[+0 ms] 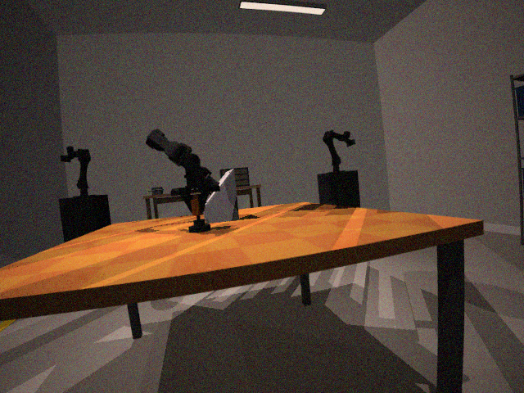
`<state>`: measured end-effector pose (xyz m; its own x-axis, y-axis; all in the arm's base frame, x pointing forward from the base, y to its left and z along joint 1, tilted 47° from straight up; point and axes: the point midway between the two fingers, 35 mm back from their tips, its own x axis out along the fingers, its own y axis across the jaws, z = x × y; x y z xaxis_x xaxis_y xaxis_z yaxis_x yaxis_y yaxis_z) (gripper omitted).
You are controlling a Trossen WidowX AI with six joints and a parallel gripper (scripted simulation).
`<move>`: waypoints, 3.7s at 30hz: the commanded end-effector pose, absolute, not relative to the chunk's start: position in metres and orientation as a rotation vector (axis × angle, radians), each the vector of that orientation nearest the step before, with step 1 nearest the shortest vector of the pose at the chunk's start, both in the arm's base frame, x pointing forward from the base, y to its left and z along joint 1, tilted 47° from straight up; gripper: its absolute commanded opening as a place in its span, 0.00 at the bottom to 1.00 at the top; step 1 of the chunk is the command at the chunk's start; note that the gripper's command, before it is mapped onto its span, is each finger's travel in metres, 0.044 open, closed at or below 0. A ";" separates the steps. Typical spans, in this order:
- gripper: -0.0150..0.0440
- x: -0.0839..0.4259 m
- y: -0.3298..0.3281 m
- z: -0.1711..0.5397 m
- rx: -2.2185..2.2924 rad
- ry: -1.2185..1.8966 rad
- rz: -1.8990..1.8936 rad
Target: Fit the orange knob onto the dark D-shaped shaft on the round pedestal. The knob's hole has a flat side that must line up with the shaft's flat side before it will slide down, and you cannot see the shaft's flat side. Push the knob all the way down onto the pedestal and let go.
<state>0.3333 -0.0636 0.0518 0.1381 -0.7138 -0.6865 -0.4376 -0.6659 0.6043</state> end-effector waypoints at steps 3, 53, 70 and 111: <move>0.25 0.333 -0.063 0.049 2.153 -1.116 -1.540; 0.25 0.333 -0.063 0.048 2.014 -0.910 -1.581; 0.25 0.331 -0.062 0.052 2.014 -0.910 -1.581; 0.25 0.332 -0.061 0.048 2.541 -3.581 0.538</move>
<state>0.3318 -0.0638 0.0505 0.1354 -0.7139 -0.6871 -0.9233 0.1606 -0.3488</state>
